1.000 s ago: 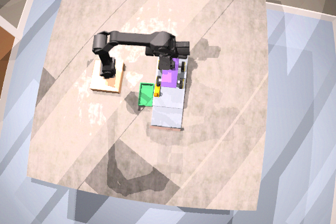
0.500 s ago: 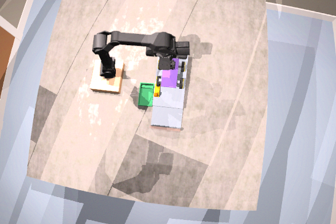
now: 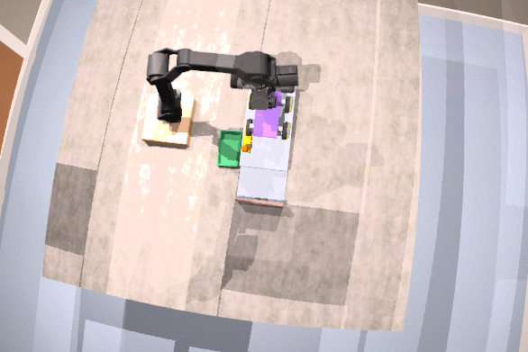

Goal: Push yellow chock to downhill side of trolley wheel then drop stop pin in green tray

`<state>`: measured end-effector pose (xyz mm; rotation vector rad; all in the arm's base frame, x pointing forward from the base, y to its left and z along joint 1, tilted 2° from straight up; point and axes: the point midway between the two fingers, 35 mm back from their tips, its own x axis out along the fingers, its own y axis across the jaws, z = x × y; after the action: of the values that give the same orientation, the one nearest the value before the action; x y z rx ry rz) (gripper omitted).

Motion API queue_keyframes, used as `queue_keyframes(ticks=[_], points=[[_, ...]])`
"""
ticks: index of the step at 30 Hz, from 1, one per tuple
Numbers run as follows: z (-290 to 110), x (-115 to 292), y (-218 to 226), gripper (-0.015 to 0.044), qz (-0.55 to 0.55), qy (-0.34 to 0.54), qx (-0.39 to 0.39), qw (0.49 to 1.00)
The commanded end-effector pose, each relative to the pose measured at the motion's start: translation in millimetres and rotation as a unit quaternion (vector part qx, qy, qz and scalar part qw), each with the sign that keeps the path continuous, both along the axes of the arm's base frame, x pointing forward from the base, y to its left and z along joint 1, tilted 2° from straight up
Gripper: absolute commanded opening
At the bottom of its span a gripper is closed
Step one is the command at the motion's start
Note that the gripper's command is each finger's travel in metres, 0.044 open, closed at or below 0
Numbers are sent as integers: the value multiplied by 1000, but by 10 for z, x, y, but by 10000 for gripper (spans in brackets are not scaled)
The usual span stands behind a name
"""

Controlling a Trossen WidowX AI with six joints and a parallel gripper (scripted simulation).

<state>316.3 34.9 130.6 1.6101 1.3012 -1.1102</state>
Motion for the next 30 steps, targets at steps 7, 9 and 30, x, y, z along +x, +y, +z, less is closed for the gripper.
queue_keyframes(ticks=[7,9,30], points=[[-12,0,5,52,0,0,0,1000],[-12,0,5,39,0,0,0,1000],[92,-21,-14,0,-2,1,1,1000]])
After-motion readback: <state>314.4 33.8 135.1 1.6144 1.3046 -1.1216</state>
